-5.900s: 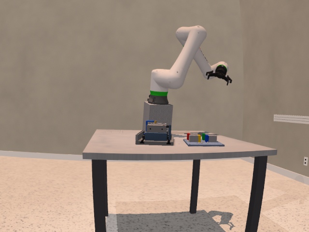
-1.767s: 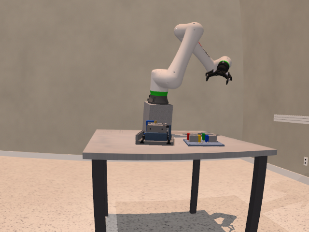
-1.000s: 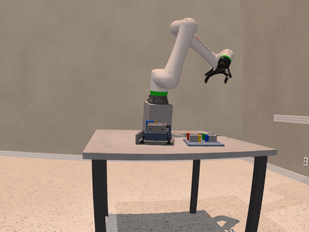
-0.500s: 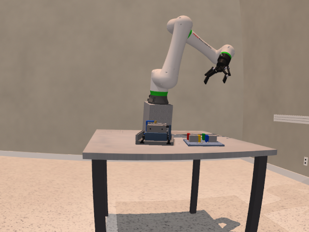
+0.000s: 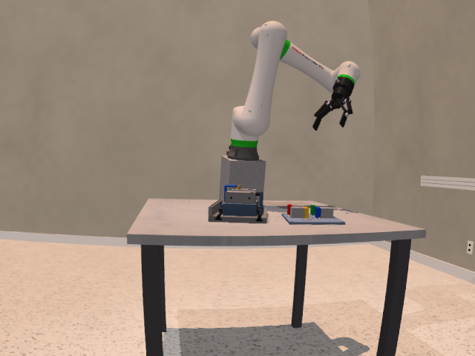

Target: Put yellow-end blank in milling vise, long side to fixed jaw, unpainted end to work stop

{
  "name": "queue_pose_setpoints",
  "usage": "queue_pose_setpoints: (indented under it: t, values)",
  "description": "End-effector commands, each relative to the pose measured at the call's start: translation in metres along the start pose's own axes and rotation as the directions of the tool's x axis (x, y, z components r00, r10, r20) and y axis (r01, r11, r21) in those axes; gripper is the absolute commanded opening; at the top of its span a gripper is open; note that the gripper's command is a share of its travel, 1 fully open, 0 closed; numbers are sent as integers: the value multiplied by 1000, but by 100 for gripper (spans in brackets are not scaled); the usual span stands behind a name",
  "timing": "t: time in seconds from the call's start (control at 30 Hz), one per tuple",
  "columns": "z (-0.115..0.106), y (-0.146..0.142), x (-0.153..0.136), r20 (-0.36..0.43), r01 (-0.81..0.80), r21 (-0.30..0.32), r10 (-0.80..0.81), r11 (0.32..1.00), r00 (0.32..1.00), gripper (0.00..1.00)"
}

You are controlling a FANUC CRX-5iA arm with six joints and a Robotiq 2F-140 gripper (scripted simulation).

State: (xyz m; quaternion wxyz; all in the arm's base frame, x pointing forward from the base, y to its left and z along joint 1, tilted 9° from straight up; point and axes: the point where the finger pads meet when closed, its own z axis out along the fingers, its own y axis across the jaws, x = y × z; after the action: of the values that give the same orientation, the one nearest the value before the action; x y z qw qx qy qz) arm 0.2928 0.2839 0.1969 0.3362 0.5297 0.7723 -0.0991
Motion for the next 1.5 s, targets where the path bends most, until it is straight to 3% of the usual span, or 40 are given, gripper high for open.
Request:
queue_pose_setpoints:
  t: [0.0,0.8,0.9,1.37,1.47]
  values:
    - [6,4,-6,-39,-45,19,46,999,998,100]
    - [42,23,-37,-211,-254,144,280,956,936,100]
    - [40,23,-36,-206,-250,139,275,958,939,100]
    - [64,36,-57,-302,-369,242,431,898,850,100]
    - [63,35,-57,-297,-365,235,424,901,856,100]
